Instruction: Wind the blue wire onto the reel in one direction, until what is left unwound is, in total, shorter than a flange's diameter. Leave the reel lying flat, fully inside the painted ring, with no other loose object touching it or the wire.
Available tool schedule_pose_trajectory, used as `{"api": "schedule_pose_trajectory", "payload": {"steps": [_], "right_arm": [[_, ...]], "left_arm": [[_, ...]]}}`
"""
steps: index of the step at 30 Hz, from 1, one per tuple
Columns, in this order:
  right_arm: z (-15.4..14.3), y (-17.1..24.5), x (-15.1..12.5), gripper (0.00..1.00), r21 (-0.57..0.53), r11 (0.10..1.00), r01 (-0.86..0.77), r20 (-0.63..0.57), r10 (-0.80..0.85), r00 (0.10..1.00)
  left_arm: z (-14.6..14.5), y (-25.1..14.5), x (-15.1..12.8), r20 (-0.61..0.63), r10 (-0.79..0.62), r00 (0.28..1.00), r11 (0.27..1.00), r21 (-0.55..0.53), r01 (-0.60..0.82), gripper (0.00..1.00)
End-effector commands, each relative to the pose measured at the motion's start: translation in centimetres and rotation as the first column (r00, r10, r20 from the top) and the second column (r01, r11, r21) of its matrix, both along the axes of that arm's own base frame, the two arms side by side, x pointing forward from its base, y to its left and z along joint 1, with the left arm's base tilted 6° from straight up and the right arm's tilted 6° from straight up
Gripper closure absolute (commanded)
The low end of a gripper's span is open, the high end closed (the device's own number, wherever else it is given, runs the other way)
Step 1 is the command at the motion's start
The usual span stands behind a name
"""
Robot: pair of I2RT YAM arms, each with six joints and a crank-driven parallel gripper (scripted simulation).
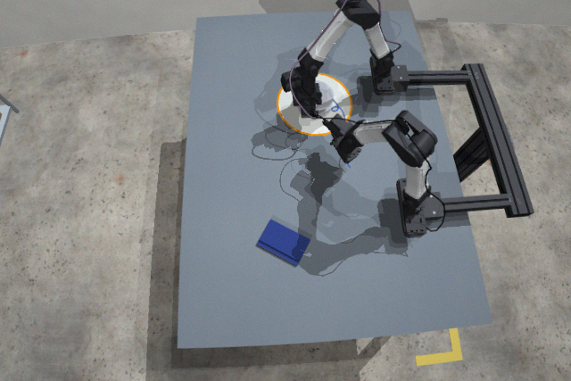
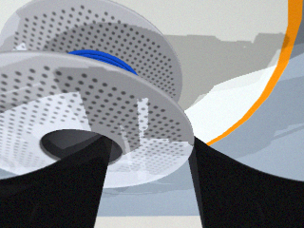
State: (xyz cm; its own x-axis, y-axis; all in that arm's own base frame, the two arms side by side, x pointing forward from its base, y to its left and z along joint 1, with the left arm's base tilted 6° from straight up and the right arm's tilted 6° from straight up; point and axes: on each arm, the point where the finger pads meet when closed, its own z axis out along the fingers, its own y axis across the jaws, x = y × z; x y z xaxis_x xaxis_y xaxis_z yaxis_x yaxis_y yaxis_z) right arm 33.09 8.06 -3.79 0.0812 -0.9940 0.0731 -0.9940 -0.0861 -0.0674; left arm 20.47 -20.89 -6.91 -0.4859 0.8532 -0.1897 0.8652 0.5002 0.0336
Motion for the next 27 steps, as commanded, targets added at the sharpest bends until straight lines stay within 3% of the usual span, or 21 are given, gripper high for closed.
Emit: {"api": "schedule_pose_trajectory", "payload": {"steps": [1,4,7,13,16,22,27], "right_arm": [[0.2,-0.2,-0.2,0.29,-0.008,0.998,-0.06,-0.013,0.06,0.998],[0.2,-0.2,-0.2,0.23,-0.008,0.998,-0.06,-0.013,0.06,0.998],[0.3,-0.7,-0.5,0.23,-0.008,0.998,-0.06,-0.013,0.06,0.998],[5.7,0.2,-0.3,0.23,-0.008,0.998,-0.06,-0.013,0.06,0.998],[6.9,0.6,-0.1,0.23,-0.008,0.998,-0.06,-0.013,0.06,0.998],[5.9,1.4,-0.4,0.23,-0.007,0.999,-0.045,-0.012,0.045,0.999],[4.5,0.6,-0.6,0.23,0.002,0.996,0.088,-0.003,-0.088,0.996]], "left_arm": [[0.7,-0.6,0.6,0.016,-0.033,0.999,0.999,0.004,0.033,1.0],[0.7,-0.5,0.6,0.016,-0.031,0.999,1.0,0.004,0.031,1.0],[0.7,-0.5,0.7,0.016,-0.032,0.999,0.999,0.004,0.032,1.0],[0.7,-0.6,0.9,0.017,-0.067,0.998,0.998,0.003,0.067,1.0],[0.7,-0.7,1.0,0.018,-0.07,0.997,0.998,0.004,0.07,1.0],[0.7,-0.7,1.0,0.018,-0.074,0.997,0.997,0.004,0.074,1.0],[0.7,-0.7,0.9,0.018,-0.073,0.997,0.997,0.004,0.073,1.0]]}}
